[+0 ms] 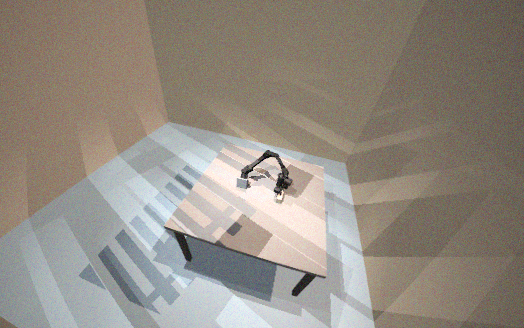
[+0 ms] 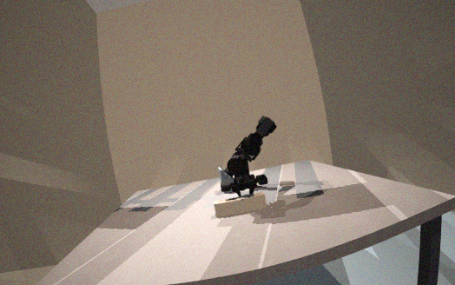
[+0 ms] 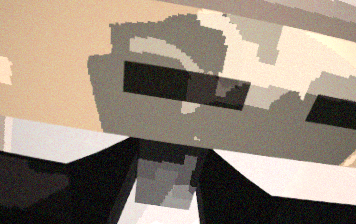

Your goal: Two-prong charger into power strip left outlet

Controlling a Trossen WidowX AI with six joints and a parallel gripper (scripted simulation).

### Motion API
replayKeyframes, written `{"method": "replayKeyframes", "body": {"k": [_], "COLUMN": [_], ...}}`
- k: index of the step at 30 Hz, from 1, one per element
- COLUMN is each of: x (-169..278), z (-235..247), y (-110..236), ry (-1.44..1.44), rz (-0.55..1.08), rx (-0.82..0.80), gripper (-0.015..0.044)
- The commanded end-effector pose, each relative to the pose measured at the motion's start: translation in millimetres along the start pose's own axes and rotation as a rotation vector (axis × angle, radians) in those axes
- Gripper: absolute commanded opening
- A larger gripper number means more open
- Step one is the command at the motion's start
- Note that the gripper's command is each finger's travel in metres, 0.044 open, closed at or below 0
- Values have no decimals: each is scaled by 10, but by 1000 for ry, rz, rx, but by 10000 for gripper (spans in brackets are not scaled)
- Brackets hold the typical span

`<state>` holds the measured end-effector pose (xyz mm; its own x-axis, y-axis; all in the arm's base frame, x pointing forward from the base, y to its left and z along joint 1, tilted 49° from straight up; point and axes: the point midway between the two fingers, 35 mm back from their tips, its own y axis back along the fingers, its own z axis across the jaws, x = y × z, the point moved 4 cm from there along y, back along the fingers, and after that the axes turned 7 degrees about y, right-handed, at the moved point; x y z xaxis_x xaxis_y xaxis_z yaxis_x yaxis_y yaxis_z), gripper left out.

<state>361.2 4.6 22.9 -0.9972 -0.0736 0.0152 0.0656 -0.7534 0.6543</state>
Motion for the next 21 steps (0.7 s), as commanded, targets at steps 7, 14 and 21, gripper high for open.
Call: {"method": "replayKeyframes", "body": {"k": [7,14,21], "x": [-62,-53,-44], "z": [7,8,9], "y": [5,5,6], "ry": [20,20,20], "rz": [-19,-19,-19], "rx": [3,3,3], "gripper": [0,0,0]}}
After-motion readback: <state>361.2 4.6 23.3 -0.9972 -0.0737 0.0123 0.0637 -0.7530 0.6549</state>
